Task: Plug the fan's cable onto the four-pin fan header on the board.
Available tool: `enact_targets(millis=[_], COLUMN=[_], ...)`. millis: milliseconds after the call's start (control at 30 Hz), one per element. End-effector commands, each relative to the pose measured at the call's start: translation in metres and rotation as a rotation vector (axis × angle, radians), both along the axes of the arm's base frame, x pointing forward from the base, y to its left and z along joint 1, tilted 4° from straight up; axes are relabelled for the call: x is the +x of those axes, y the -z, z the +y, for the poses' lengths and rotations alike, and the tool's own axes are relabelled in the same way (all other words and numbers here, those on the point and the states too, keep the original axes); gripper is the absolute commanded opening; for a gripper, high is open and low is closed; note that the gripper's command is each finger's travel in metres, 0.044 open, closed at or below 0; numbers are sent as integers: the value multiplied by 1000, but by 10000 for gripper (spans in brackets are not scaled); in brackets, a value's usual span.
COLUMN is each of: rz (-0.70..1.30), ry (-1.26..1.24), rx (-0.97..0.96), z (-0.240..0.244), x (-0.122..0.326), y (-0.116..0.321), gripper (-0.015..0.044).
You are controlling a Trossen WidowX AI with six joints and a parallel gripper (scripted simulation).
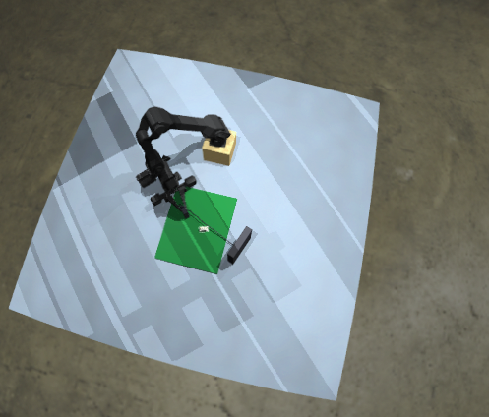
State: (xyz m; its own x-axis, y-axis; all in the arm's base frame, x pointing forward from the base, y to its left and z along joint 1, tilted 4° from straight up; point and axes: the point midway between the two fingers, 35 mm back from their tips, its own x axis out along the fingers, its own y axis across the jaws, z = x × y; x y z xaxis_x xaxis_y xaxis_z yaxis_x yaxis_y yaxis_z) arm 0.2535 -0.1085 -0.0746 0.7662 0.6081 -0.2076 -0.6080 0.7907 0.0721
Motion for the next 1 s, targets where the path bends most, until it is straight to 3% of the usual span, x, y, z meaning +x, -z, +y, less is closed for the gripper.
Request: enact_targets(millis=[0, 733, 900, 967], rz=[0, 0, 0, 0], ry=[0, 0, 0, 0], rx=[0, 0, 0, 0], z=[0, 0, 0, 0], x=[0, 0, 0, 0], y=[0, 0, 0, 0], gripper=[0, 0, 131, 140])
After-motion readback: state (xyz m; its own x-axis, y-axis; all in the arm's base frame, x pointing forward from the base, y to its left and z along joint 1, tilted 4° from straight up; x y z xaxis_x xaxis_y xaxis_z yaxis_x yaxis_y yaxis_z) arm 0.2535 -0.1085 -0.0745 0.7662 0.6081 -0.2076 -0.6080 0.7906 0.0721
